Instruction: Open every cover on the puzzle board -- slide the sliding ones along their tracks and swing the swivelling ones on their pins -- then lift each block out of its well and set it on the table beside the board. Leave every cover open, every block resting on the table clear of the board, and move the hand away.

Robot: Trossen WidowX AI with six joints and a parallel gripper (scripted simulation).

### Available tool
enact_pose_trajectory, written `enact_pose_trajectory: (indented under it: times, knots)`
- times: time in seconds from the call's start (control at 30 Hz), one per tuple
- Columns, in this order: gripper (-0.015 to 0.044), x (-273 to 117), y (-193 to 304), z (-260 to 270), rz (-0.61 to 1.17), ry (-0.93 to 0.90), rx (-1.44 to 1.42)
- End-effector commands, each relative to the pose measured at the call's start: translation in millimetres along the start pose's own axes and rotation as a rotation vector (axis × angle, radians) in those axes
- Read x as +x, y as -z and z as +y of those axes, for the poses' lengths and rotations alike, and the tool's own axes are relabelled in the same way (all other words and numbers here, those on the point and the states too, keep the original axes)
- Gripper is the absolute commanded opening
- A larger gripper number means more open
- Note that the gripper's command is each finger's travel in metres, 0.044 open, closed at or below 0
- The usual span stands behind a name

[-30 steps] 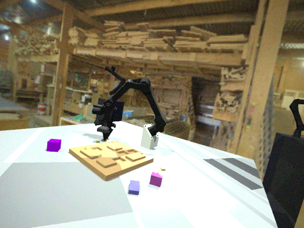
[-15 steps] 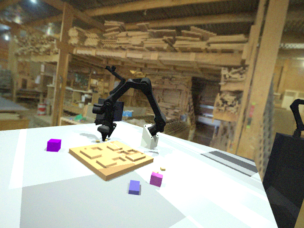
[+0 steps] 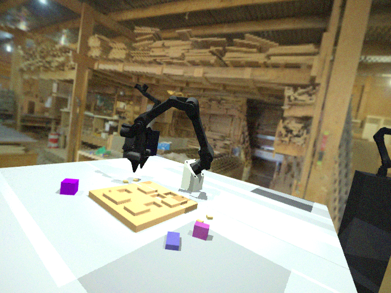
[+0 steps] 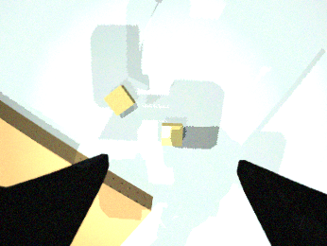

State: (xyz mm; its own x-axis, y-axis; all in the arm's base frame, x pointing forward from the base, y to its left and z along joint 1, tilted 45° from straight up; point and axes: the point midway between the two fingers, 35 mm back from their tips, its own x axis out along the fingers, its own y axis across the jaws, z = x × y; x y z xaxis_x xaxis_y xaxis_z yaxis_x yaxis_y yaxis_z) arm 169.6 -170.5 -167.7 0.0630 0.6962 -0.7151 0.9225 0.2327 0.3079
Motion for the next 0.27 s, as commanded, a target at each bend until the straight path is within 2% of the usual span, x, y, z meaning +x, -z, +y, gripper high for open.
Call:
enact_pose_trajectory:
  times: [0.0, 0.23]
  knots:
    - [0.044, -18.6, -1.3, -0.1, -0.011, 0.001, -0.008]
    - [0.044, -28.3, 0.7, -0.8, -0.014, 0.006, -0.008]
